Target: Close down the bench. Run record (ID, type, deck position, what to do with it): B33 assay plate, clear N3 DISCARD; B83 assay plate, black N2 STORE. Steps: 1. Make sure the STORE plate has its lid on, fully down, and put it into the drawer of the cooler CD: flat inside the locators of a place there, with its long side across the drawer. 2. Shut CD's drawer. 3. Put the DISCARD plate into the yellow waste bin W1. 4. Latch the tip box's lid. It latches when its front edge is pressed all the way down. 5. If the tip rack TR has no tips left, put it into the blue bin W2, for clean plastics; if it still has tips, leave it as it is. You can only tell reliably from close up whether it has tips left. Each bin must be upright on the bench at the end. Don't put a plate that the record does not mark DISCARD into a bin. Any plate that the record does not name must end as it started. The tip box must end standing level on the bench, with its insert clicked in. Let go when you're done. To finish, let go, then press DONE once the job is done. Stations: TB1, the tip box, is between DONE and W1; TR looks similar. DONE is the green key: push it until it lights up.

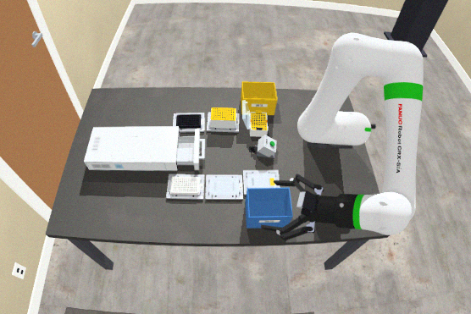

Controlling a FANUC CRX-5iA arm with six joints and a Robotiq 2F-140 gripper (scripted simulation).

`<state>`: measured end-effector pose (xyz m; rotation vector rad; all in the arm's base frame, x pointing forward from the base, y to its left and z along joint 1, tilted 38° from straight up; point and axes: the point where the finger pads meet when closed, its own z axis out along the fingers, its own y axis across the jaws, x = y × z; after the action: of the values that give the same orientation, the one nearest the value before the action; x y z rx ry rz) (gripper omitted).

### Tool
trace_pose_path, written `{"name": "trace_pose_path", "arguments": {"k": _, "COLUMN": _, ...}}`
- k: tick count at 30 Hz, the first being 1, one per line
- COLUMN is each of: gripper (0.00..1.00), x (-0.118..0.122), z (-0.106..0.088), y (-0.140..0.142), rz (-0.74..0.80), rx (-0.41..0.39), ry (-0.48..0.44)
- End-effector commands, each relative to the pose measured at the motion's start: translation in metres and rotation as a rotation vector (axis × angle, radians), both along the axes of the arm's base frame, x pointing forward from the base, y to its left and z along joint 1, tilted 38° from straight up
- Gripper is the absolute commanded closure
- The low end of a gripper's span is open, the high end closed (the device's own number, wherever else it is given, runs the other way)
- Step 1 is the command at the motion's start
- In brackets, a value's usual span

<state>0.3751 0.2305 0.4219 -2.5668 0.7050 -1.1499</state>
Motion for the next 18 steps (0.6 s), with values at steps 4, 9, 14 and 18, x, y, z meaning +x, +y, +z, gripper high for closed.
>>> {"name": "trace_pose_path", "arguments": {"k": 4, "gripper": 0.0, "x": 0.0001, "z": 0.0007, "y": -0.0002, "rz": 0.0, "rx": 0.001, "ry": -0.001}}
{"name": "trace_pose_path", "arguments": {"k": 9, "gripper": 0.0, "x": 0.0001, "z": 0.0007, "y": -0.0002, "rz": 0.0, "rx": 0.001, "ry": -0.001}}
{"name": "trace_pose_path", "arguments": {"k": 14, "gripper": 0.0, "x": 0.0001, "z": 0.0007, "y": -0.0002, "rz": 0.0, "rx": 0.001, "ry": -0.001}}
{"name": "trace_pose_path", "arguments": {"k": 18, "gripper": 0.9, "x": 0.0018, "z": -0.0031, "y": -0.003, "rz": -0.001, "rx": -0.026, "ry": 0.019}}
